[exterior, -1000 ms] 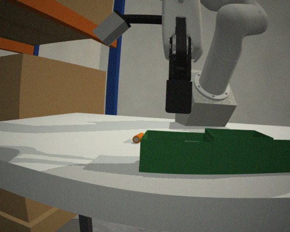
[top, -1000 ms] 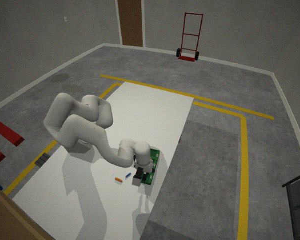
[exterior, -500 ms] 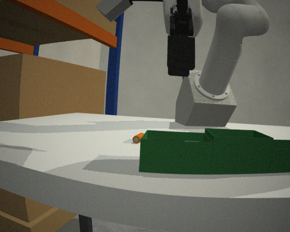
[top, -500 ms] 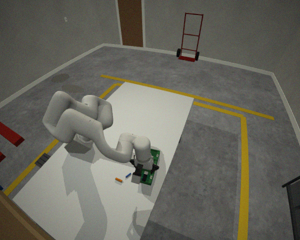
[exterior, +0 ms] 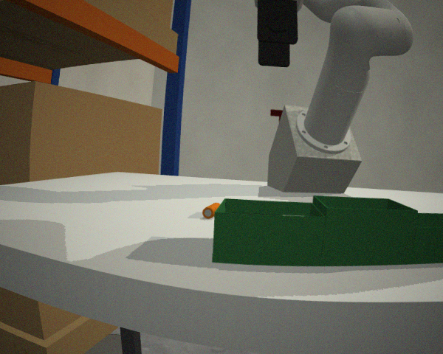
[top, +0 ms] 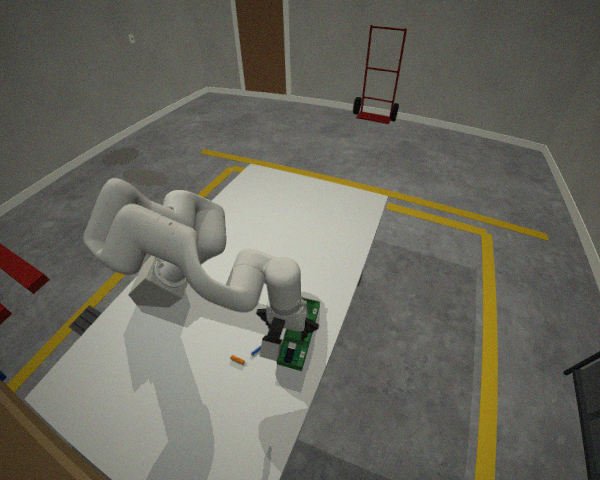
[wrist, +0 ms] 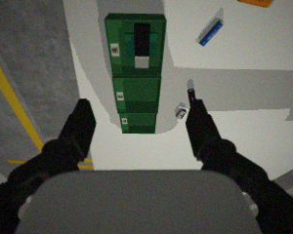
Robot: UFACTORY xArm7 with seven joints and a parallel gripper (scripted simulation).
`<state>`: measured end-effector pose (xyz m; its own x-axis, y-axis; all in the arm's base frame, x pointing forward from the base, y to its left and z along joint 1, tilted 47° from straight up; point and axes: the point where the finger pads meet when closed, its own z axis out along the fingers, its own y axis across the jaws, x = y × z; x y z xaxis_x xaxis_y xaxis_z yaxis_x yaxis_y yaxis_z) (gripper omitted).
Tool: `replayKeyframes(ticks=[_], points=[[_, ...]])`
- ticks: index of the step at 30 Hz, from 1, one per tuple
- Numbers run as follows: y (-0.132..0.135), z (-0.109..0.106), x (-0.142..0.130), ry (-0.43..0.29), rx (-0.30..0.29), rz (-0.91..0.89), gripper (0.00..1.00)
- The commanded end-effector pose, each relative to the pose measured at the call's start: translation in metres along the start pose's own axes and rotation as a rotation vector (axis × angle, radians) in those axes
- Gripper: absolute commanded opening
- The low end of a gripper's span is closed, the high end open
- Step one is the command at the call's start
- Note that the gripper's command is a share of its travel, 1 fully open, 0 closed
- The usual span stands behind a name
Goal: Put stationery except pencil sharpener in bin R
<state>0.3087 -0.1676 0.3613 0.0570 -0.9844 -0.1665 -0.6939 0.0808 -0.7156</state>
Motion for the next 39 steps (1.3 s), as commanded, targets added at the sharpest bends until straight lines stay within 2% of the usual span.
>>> replayKeyframes(ticks=[1,7,39], points=[[-0.001,-0.016,0.001,0.003,0.004,0.001,1.00],[-0.001,-0.040,0.001,0.003,0.004,0.001,1.00],[-0.001,-0.040,0.001,0.002,0.004,0.001,1.00]])
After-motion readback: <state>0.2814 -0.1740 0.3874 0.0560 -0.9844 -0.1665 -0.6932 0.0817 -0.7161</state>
